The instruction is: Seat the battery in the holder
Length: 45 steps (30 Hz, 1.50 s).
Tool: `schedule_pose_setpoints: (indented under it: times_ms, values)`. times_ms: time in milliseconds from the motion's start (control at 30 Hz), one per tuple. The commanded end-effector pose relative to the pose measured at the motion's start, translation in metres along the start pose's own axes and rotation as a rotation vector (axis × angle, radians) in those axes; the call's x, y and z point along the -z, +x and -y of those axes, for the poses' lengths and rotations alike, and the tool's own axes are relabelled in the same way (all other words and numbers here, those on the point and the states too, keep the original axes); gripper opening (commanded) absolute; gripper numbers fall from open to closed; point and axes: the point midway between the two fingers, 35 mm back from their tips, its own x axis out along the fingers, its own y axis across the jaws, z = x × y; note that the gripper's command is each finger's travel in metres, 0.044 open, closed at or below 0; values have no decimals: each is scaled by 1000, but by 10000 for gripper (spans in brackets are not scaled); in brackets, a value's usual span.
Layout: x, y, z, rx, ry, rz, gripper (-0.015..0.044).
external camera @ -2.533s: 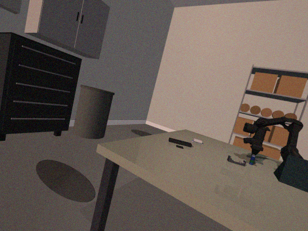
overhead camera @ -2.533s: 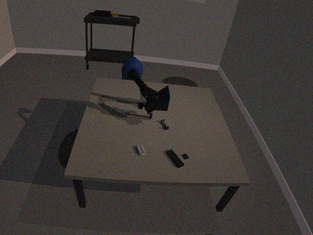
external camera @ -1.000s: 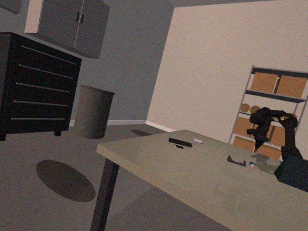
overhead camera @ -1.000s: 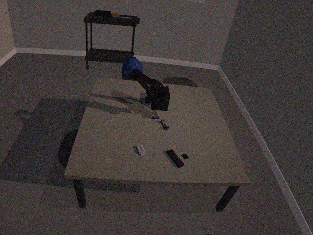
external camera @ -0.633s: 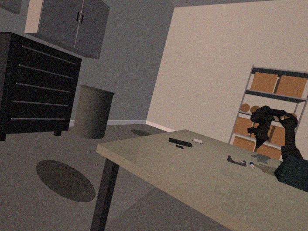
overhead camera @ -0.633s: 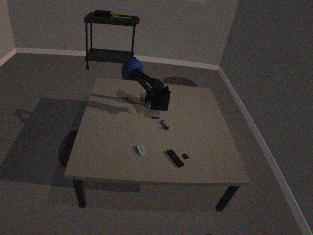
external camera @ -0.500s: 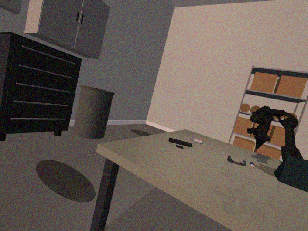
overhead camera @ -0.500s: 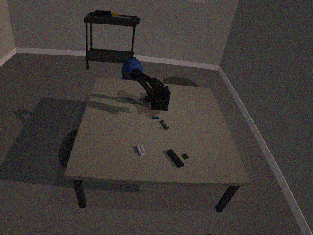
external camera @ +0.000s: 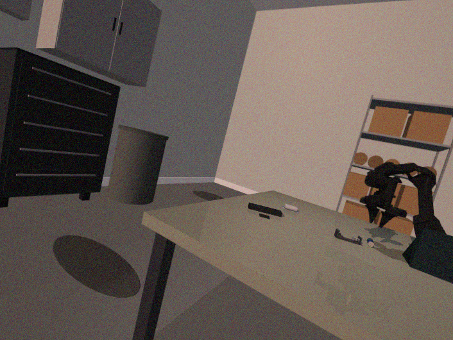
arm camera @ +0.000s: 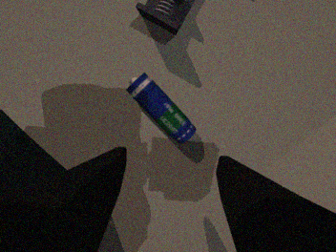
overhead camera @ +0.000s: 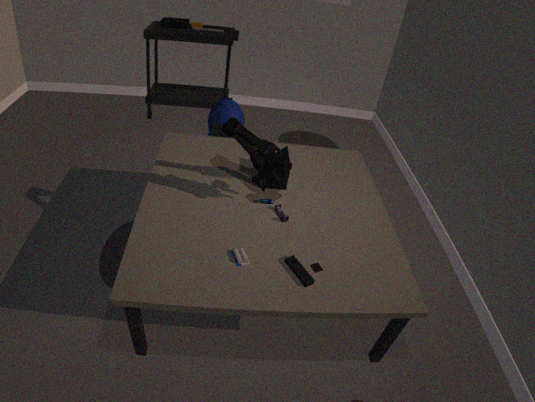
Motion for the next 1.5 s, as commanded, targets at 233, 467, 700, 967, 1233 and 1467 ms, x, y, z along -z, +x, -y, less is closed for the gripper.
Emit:
schedule_pose_setpoints:
  times_ms: [233,467,700,967,1233,1467]
  values:
    - [-5,35,-8,9,-839,-7,232]
    - [-5,35,-8,9,-839,-7,232]
    - [-5,35,-8,9,-839,-7,232]
    - [-6,44,-8,9,-840,-5,232]
    - [-6,57,-7,9,-840,-4,232]
    - [-6,68,-7,9,-840,-5,232]
